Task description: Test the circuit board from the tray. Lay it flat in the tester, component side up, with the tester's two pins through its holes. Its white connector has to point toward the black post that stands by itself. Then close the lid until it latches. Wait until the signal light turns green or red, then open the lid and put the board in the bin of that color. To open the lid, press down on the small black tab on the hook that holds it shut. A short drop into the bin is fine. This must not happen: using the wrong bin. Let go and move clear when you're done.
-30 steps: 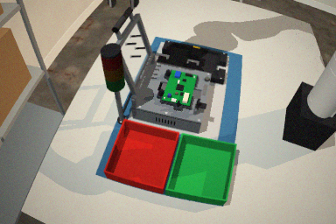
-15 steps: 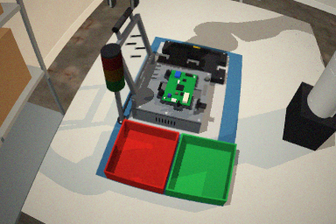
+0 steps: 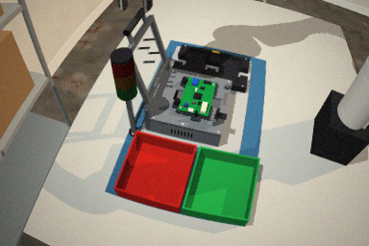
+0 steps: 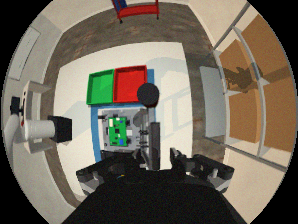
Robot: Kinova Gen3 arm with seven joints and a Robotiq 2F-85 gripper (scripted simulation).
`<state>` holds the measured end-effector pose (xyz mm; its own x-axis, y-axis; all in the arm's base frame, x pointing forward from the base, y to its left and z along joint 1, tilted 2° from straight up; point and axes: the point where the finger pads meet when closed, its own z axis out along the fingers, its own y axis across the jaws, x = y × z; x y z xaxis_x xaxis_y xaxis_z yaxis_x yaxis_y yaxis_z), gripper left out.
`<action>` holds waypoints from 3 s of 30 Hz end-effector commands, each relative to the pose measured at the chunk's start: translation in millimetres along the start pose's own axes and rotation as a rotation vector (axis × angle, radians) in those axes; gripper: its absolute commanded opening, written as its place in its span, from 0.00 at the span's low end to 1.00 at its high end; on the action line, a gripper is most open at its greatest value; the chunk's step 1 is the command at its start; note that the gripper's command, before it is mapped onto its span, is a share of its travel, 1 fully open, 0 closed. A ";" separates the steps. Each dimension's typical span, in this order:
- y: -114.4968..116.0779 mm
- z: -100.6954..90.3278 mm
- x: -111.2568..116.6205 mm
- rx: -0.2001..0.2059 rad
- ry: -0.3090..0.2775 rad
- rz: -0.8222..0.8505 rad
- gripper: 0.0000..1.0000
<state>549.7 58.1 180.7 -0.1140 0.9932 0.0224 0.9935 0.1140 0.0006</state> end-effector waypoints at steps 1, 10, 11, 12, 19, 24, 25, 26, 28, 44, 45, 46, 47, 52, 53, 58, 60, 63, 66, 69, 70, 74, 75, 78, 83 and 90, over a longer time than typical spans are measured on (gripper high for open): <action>0.4 7.7 0.8 -0.001 -0.002 0.004 0.50; 1.4 33.4 3.1 -0.002 -0.002 0.003 0.50; 1.5 35.5 3.1 -0.002 -0.002 0.003 0.50; 1.6 37.2 3.1 -0.002 -0.002 0.003 0.50; 1.7 40.7 3.0 -0.002 -0.002 0.004 0.50; 1.8 40.6 3.0 -0.002 -0.002 0.004 0.50; 1.8 40.6 3.0 -0.002 -0.002 0.004 0.50; 1.8 40.6 3.0 -0.002 -0.002 0.004 0.50; 1.8 40.6 3.0 -0.002 -0.002 0.004 0.50; 1.8 40.7 3.2 -0.002 -0.002 0.004 0.50; 1.7 40.7 3.3 -0.002 -0.002 0.004 0.50; 1.7 40.7 3.4 -0.002 -0.002 0.004 0.50; 1.7 40.7 3.5 -0.002 -0.002 0.004 0.50; 1.6 40.7 3.8 -0.002 -0.002 0.004 0.50; 1.6 40.7 3.9 -0.002 -0.002 0.004 0.50; 1.5 40.8 4.5 -0.002 -0.002 0.004 0.50; 1.5 40.8 4.6 -0.002 -0.002 0.004 0.50; 1.5 40.8 4.7 -0.002 -0.002 0.004 0.50; 1.5 40.8 4.7 -0.002 -0.002 0.004 0.50; 1.5 40.8 4.7 -0.002 -0.002 0.004 0.50; 1.5 40.8 4.7 -0.002 -0.002 0.004 0.50; 1.5 40.8 4.7 -0.002 -0.002 0.004 0.50; 1.5 40.8 4.7 -0.002 -0.002 0.004 0.50; 1.5 40.8 4.7 -0.002 -0.002 0.004 0.50; 1.5 40.8 4.7 -0.002 -0.002 0.004 0.50; 1.5 40.8 4.7 -0.002 -0.002 0.004 0.00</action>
<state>550.7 61.9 141.7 -0.1120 0.9935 0.0224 0.9937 0.1120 -0.0002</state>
